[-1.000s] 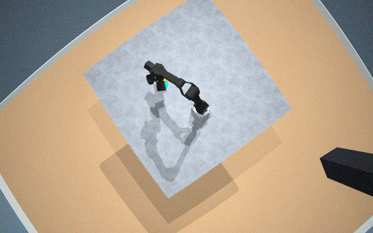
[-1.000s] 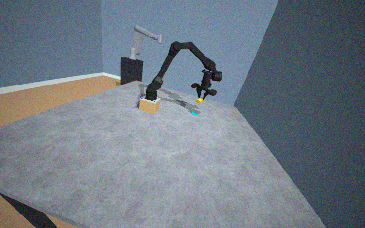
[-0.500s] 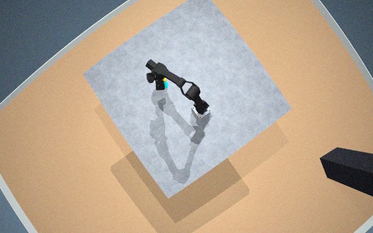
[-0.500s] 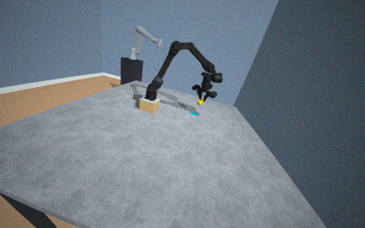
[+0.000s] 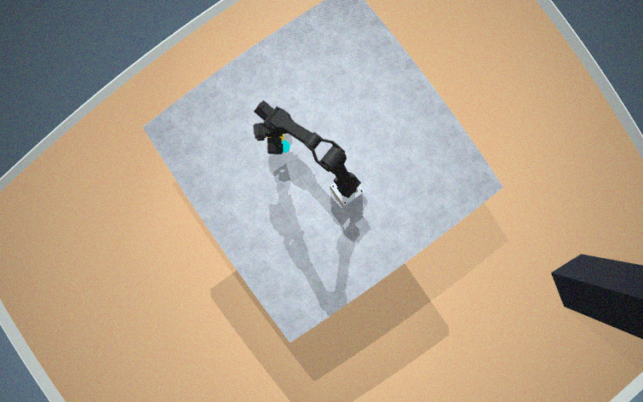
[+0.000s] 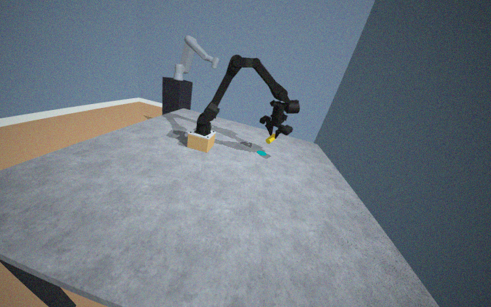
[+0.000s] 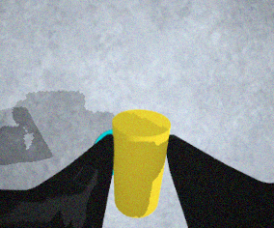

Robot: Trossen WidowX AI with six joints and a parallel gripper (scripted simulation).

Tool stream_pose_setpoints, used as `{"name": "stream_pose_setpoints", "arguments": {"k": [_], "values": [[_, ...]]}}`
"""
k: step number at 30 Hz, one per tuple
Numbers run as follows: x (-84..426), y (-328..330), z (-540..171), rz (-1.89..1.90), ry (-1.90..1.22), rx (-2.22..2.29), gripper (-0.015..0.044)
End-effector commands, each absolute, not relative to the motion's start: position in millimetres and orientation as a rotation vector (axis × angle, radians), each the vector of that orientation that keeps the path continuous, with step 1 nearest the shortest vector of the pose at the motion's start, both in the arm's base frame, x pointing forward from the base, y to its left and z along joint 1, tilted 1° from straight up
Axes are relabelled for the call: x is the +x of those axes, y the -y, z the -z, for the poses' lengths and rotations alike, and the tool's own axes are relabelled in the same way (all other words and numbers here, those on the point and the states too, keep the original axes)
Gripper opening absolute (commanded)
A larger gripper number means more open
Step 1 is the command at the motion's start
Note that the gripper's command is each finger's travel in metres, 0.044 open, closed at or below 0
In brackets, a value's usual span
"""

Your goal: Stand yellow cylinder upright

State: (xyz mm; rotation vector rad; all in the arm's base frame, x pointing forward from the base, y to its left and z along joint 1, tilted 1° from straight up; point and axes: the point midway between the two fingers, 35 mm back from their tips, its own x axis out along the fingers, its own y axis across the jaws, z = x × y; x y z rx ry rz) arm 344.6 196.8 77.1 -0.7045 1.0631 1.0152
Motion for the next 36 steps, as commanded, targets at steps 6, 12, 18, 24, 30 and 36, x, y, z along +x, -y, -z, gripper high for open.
{"name": "stream_pose_setpoints", "arguments": {"k": [6,12,18,24,30,36], "values": [[350,-198,-73,-1.016,-1.024,-0.641,0.0105],[353,-199,-71,-1.018,-0.996,-0.604,0.0105],[357,-199,-69,-1.02,-0.968,-0.567,0.0105],[359,-200,-67,-1.022,-0.94,-0.531,0.0105],[362,-200,-65,-1.025,-0.911,-0.497,0.0105],[365,-200,-64,-1.03,-0.881,-0.466,0.0105]]}}
